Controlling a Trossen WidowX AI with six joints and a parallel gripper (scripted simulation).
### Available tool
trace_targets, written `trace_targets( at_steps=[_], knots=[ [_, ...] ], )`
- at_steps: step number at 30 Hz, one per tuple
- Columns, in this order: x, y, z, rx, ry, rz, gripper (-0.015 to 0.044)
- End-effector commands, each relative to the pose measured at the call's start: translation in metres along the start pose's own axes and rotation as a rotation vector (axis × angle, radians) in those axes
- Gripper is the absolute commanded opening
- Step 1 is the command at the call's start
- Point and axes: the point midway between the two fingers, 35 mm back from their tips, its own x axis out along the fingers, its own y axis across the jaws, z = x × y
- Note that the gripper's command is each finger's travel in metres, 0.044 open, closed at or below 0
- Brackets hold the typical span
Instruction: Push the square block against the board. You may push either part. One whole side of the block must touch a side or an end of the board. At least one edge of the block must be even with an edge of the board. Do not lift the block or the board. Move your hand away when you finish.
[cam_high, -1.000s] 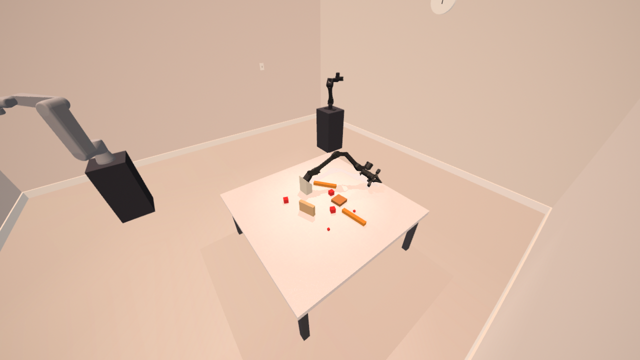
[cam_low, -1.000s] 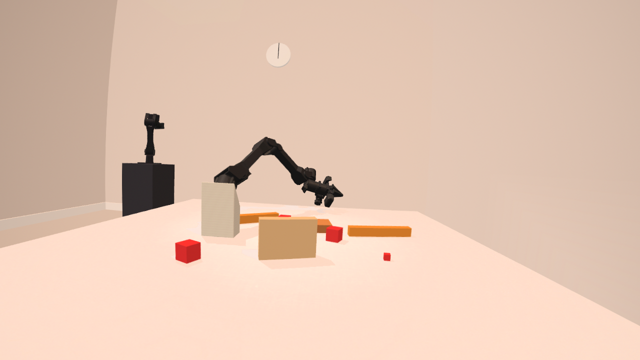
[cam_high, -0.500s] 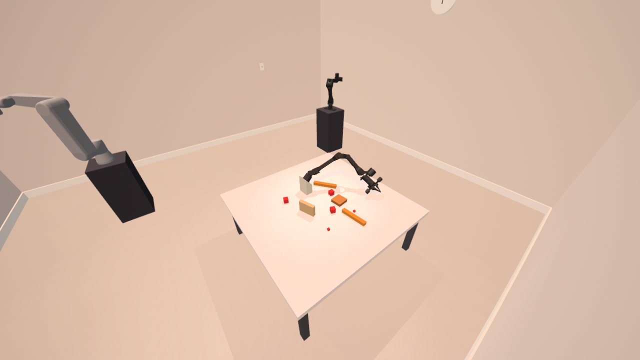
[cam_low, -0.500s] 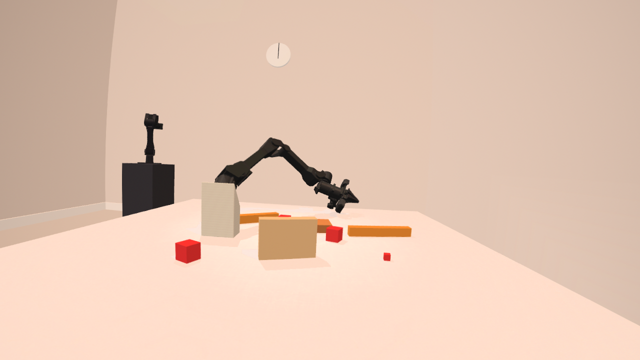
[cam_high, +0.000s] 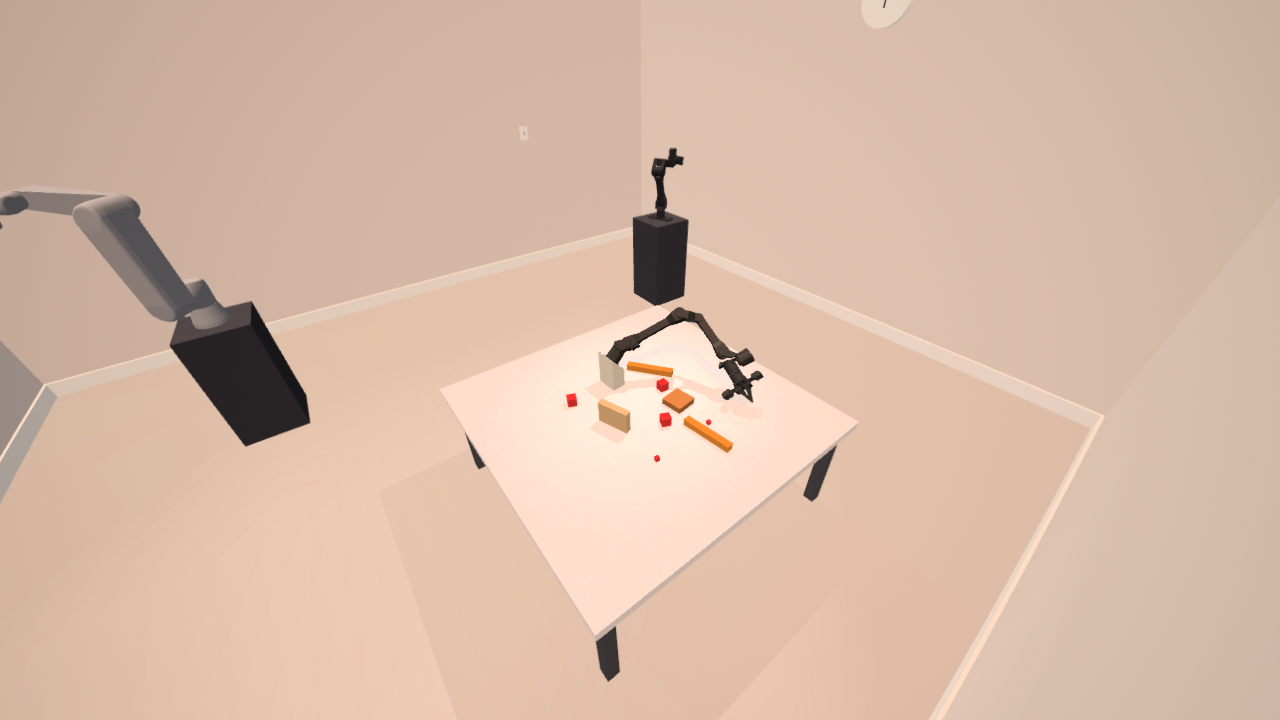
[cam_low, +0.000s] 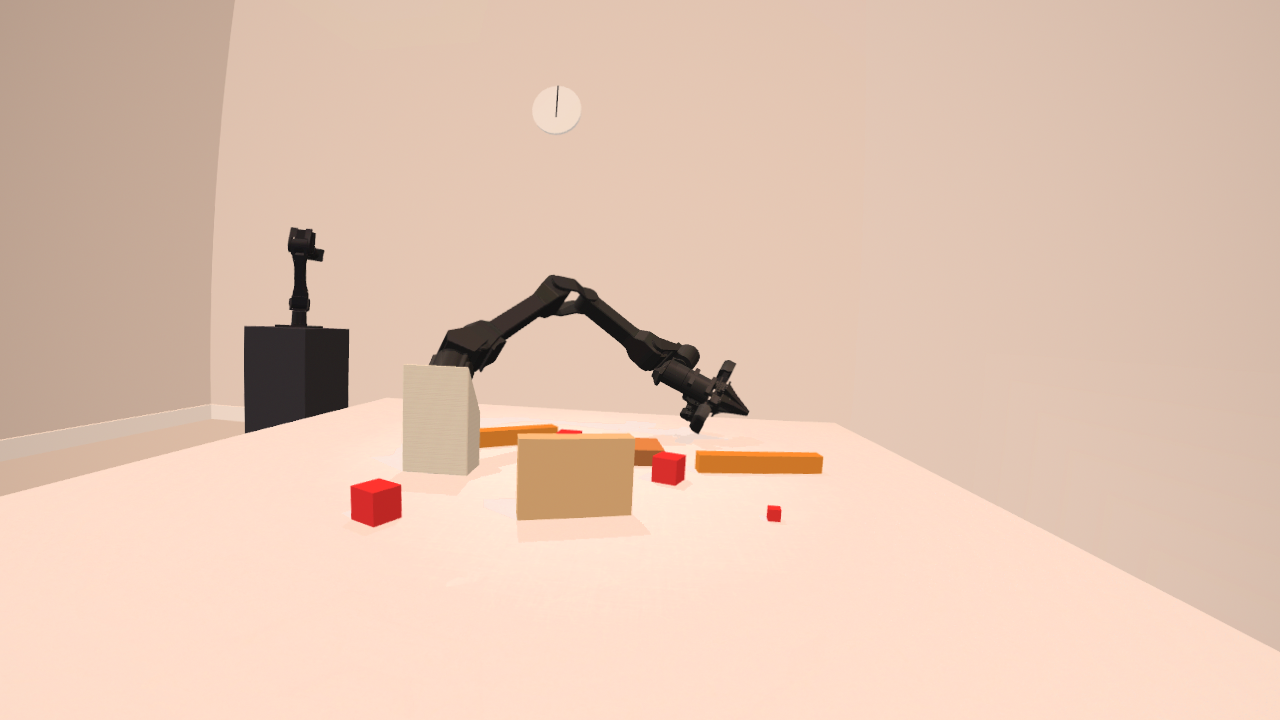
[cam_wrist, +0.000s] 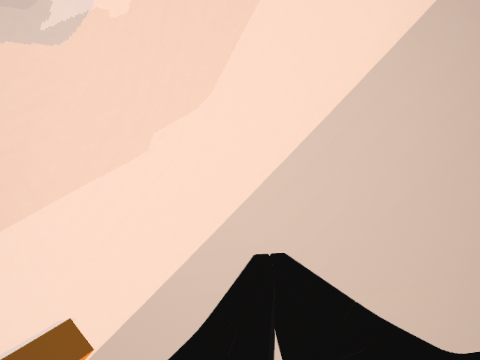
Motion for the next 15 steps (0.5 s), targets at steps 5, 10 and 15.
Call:
trace_targets(
  at_steps=[5,10,15],
  knots=[
    [0.024,0.038,-0.049,0.085,0.067,0.139,0.0000],
    [0.034,0.060,-0.082,0.149,0.117,0.220,0.0000],
    [0.039,0.074,-0.104,0.204,0.151,0.270,0.0000]
  ],
)
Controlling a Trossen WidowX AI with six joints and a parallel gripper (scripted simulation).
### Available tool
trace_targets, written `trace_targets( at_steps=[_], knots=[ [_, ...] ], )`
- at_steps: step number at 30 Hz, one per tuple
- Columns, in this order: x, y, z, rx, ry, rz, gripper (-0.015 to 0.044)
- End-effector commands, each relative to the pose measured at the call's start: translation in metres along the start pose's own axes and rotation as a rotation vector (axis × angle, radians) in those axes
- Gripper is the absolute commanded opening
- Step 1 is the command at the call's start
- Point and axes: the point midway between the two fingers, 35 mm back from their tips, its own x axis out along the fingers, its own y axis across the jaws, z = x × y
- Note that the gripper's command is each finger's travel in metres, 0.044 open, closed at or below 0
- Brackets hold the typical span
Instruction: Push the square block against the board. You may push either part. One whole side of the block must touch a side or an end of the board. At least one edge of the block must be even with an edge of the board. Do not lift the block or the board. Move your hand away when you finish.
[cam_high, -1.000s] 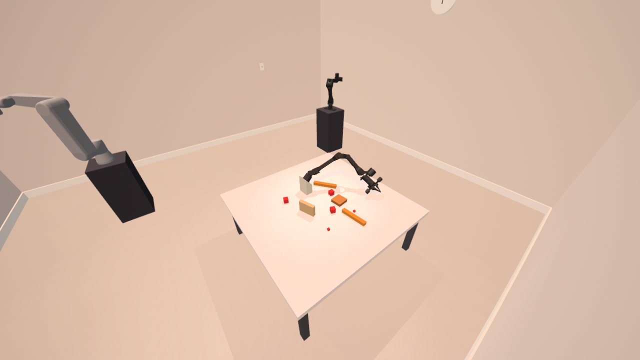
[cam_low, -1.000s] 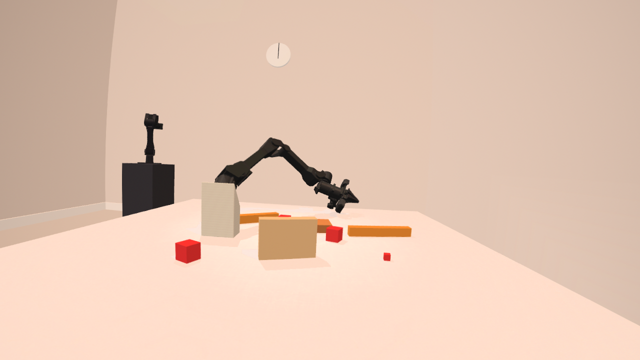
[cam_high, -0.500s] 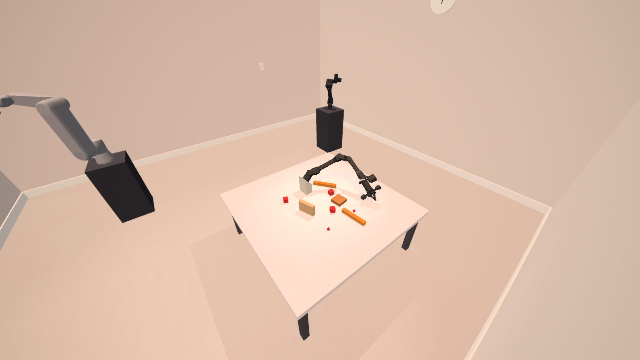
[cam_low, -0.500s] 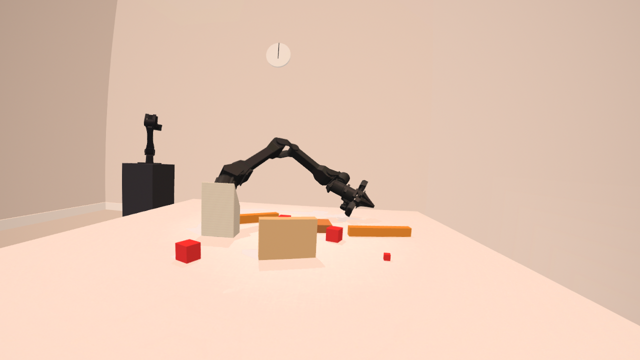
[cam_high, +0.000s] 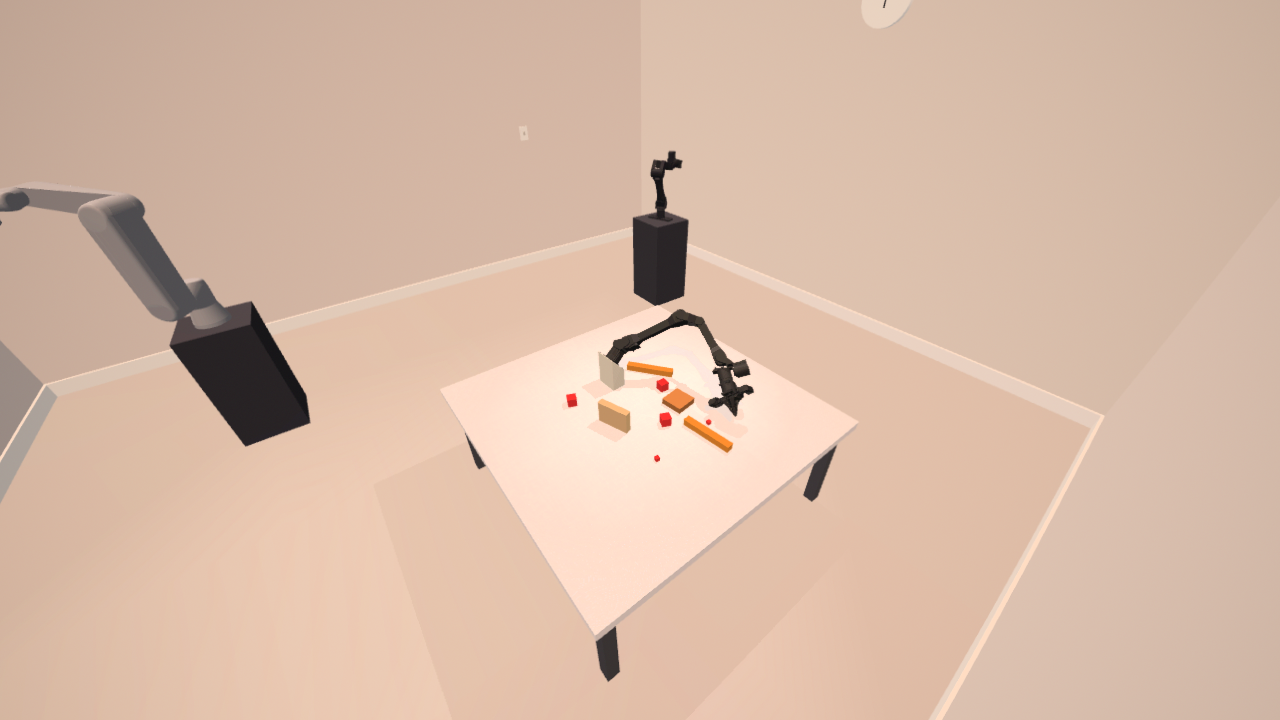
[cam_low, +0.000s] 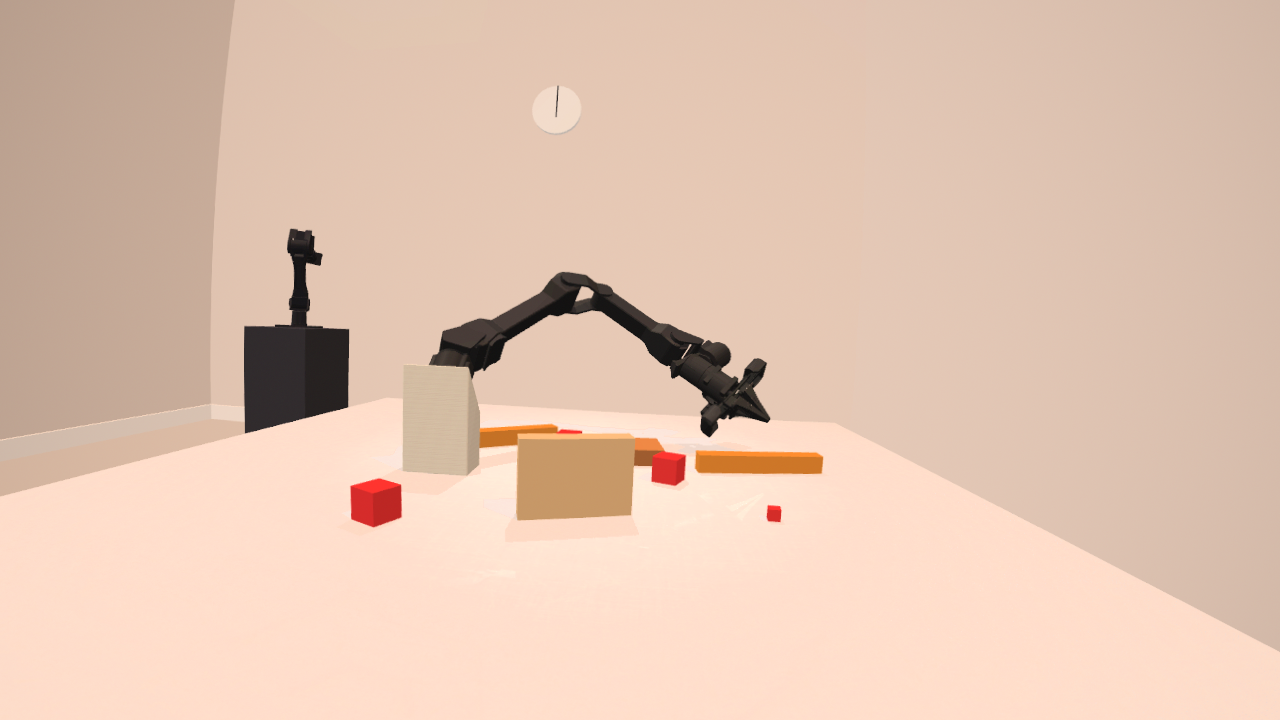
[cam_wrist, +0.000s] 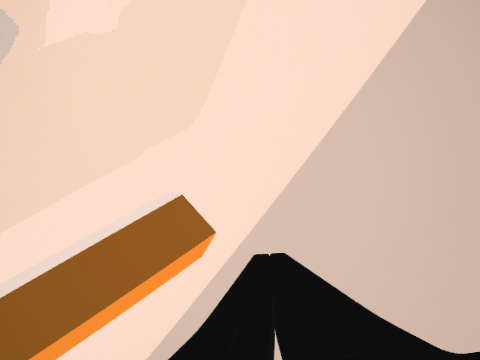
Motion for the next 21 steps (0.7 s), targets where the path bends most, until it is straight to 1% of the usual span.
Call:
trace_targets(
  at_steps=[1,11,21],
  knots=[
    [0.009,0.011,-0.017,0.048,0.020,0.051,0.0000],
    [0.034,0.038,-0.086,0.253,0.121,0.192,0.0000],
    [0.046,0.069,-0.152,0.482,0.229,0.321,0.0000]
  ],
)
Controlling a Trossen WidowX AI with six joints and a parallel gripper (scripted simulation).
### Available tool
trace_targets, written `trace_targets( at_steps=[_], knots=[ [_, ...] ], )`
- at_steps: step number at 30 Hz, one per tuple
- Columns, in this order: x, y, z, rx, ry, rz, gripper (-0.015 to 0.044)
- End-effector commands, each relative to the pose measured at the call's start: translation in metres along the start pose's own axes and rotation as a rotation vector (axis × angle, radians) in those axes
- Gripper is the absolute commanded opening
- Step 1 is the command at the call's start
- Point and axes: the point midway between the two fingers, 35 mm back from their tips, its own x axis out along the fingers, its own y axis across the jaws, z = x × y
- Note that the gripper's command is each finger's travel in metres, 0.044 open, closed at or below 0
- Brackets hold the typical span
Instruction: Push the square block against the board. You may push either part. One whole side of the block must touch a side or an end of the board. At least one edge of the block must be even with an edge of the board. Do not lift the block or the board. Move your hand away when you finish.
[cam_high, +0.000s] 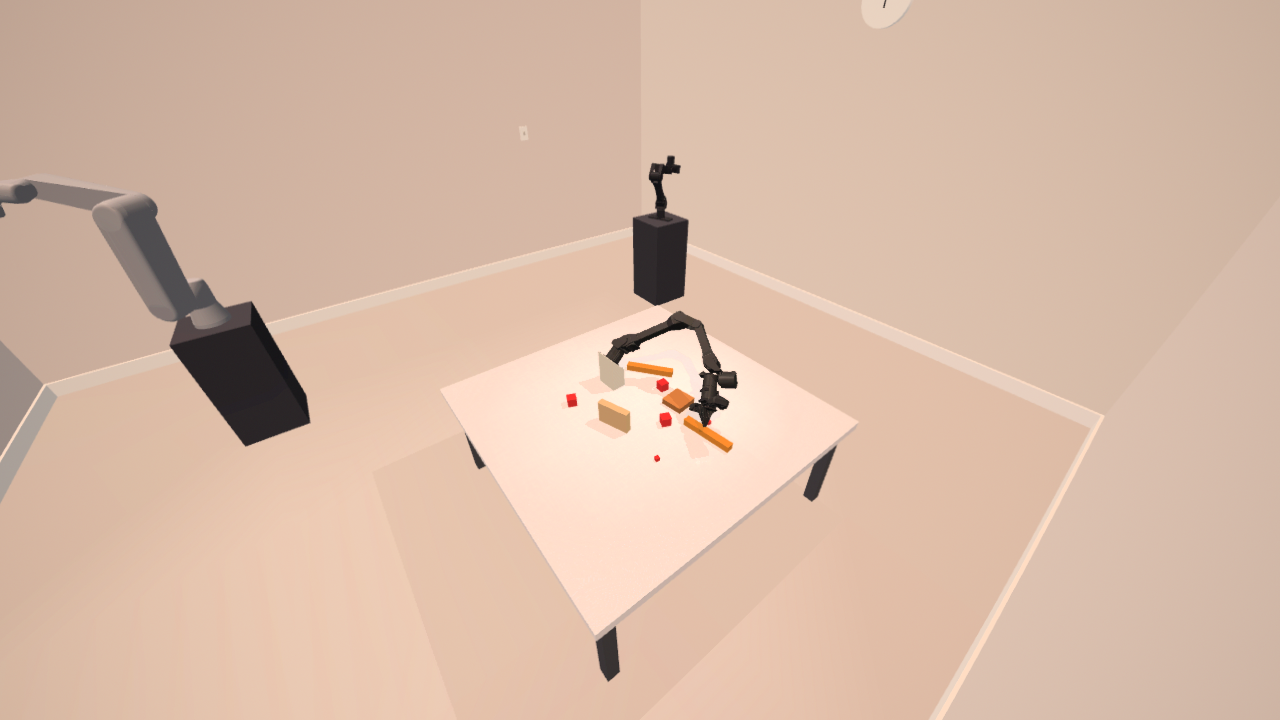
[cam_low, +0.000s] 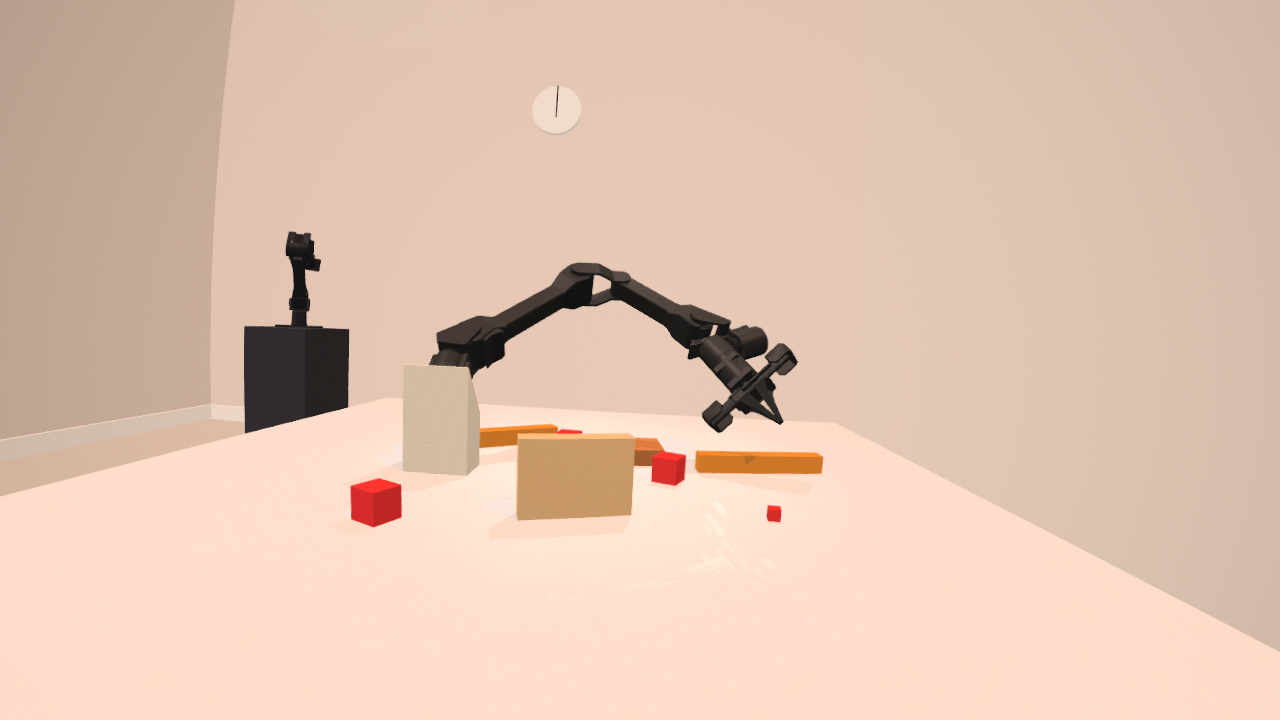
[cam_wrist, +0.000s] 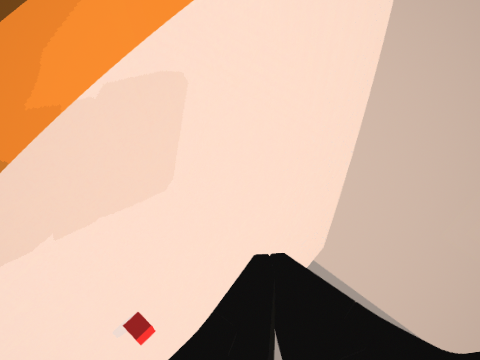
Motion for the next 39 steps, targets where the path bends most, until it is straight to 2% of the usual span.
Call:
trace_targets(
  at_steps=[1,21,39],
  knots=[
    [0.010,0.004,-0.024,0.082,0.036,0.053,0.0000],
    [0.036,0.021,-0.153,0.597,0.242,0.281,0.0000],
    [0.038,0.055,-0.248,1.111,0.427,0.476,0.0000]
  ],
)
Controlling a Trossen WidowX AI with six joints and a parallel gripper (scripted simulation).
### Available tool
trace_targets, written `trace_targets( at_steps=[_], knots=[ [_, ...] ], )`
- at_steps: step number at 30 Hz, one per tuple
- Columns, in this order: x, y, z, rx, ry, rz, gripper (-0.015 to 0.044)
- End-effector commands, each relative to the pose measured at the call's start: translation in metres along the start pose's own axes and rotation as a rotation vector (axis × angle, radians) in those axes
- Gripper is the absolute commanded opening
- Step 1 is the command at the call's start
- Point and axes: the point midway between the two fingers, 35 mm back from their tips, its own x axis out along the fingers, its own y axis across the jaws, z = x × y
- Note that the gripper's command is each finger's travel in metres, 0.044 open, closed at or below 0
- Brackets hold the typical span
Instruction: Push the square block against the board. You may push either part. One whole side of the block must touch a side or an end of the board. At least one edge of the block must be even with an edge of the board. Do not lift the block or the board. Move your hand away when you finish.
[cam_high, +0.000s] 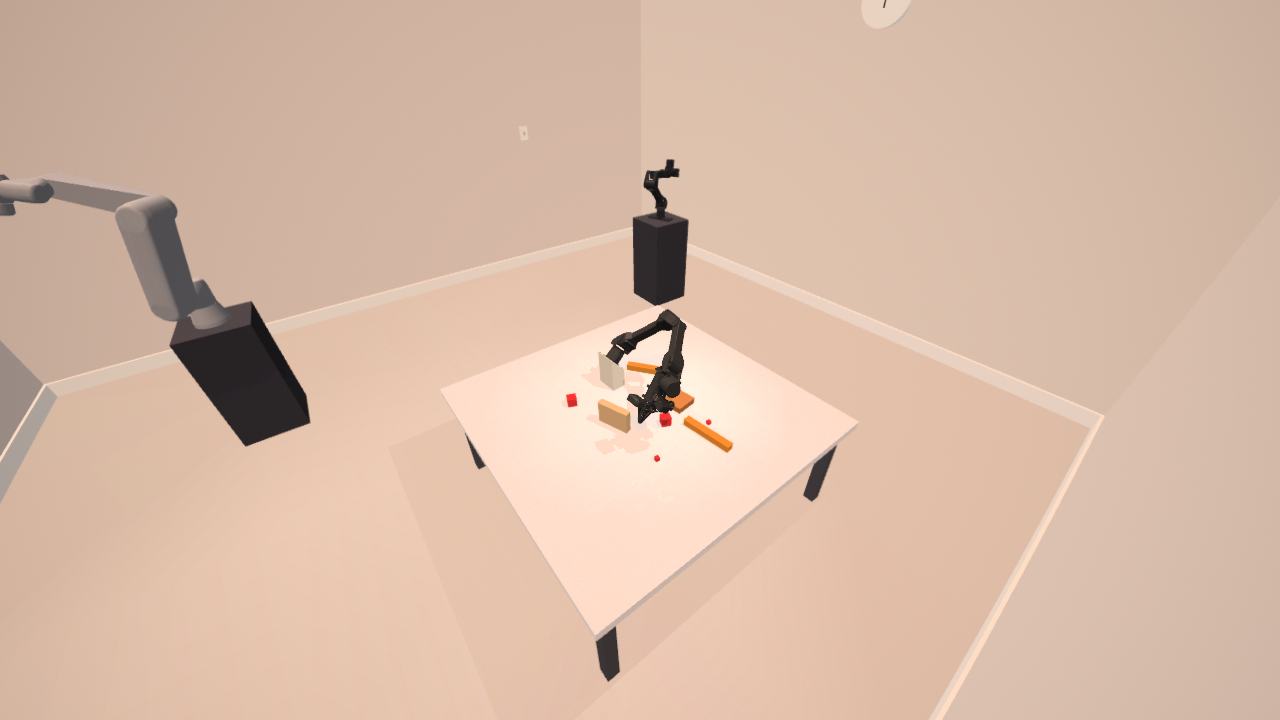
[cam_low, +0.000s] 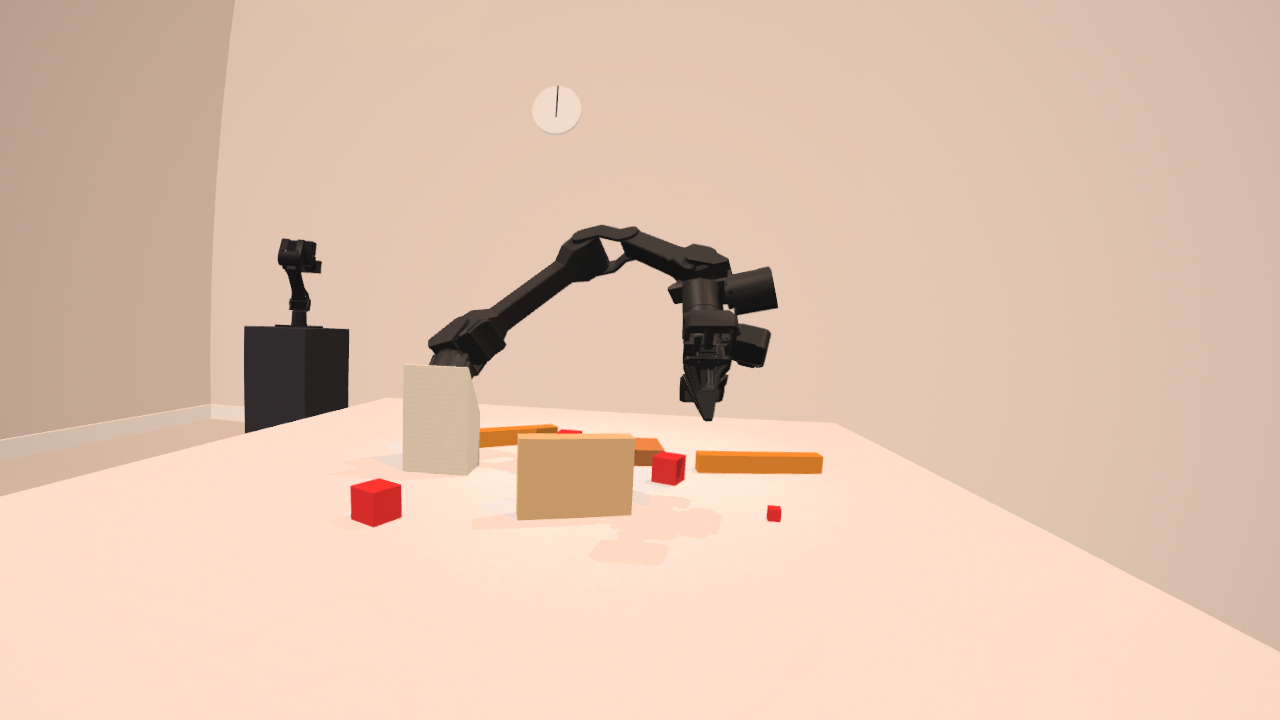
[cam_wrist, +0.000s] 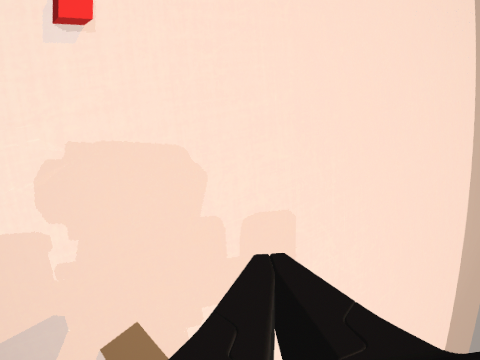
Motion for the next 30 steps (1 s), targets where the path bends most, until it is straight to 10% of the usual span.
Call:
trace_targets(
  at_steps=[1,30],
  knots=[
    [0.006,-0.009,-0.015,0.102,0.037,0.046,0.0000],
    [0.025,-0.061,-0.123,0.969,0.331,0.395,0.0000]
  ],
)
